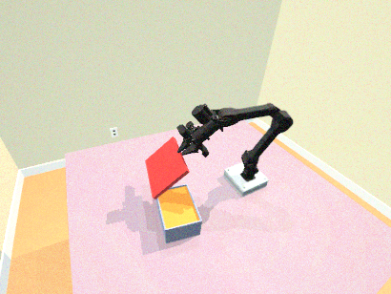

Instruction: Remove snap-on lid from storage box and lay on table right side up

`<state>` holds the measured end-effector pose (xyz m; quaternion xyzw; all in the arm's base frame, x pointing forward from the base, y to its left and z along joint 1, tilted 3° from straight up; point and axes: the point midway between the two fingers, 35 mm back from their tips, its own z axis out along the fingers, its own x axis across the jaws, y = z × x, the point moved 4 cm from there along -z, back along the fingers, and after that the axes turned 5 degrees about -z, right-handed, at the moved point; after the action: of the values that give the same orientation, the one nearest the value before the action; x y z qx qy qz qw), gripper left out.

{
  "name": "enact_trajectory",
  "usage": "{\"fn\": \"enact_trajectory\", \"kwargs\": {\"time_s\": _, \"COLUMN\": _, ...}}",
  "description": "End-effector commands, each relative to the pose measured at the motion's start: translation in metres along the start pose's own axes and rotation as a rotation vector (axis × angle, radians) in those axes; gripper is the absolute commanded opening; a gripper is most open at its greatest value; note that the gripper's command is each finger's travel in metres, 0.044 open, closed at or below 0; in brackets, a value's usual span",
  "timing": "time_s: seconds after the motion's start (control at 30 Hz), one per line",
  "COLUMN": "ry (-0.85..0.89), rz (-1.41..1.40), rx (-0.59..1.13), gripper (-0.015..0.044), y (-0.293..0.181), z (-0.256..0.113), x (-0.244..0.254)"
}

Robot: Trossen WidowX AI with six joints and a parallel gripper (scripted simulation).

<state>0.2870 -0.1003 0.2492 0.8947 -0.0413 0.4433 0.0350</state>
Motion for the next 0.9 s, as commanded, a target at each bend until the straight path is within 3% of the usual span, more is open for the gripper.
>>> {"fn": "enact_trajectory", "kwargs": {"time_s": 0.0, "ry": 0.010, "rz": -0.009, "rx": 0.001, "gripper": 0.0000, "y": 0.009, "z": -0.002, "x": 0.001}}
{"fn": "enact_trajectory", "kwargs": {"time_s": 0.87, "ry": 0.009, "rz": -0.014, "rx": -0.003, "gripper": 0.0000, "y": 0.060, "z": -0.006, "x": -0.007}}
